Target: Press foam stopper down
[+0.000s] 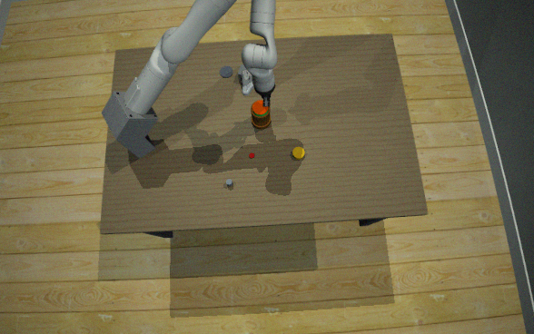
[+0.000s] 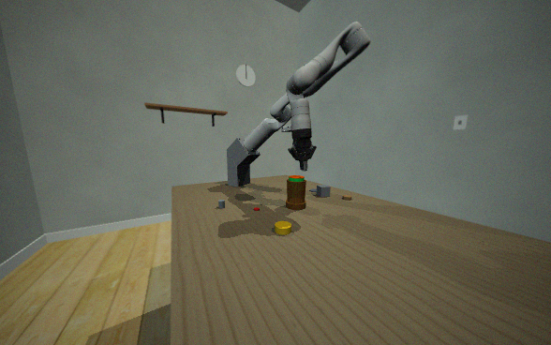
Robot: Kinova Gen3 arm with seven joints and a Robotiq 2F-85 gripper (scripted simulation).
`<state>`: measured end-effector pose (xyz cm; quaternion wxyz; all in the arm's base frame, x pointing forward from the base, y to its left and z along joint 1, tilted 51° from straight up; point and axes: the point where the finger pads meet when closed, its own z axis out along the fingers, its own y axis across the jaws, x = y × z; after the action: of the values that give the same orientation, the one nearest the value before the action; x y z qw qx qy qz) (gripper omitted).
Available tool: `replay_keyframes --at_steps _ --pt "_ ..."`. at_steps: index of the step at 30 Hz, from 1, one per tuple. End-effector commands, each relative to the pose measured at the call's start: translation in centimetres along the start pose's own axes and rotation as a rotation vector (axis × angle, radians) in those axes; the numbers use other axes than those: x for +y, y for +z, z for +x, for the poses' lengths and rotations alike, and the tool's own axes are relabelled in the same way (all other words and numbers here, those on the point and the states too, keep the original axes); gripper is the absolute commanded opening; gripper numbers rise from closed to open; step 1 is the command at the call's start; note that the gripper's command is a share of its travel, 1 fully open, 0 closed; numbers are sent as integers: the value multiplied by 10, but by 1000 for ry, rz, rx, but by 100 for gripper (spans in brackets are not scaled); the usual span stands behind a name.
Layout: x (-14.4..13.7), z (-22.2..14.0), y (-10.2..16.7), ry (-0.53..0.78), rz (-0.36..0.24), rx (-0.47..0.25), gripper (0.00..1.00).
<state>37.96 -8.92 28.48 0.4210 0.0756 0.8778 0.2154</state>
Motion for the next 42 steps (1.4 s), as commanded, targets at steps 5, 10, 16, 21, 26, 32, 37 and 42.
replay_keyframes --at_steps 5,10,16,21,26,32,37,42 --pt "-2 4 -1 -2 13 9 0" --pt "-4 9 -2 -2 25 19 0" --pt "-6 13 -2 -3 35 28 0" --pt "-8 16 -3 -3 44 36 0" --pt "-11 22 -4 -4 58 47 0" --pt "-12 23 -4 -4 63 51 0" --pt "-12 25 -4 -5 67 54 0" --pt "-13 27 -5 -5 72 58 0"
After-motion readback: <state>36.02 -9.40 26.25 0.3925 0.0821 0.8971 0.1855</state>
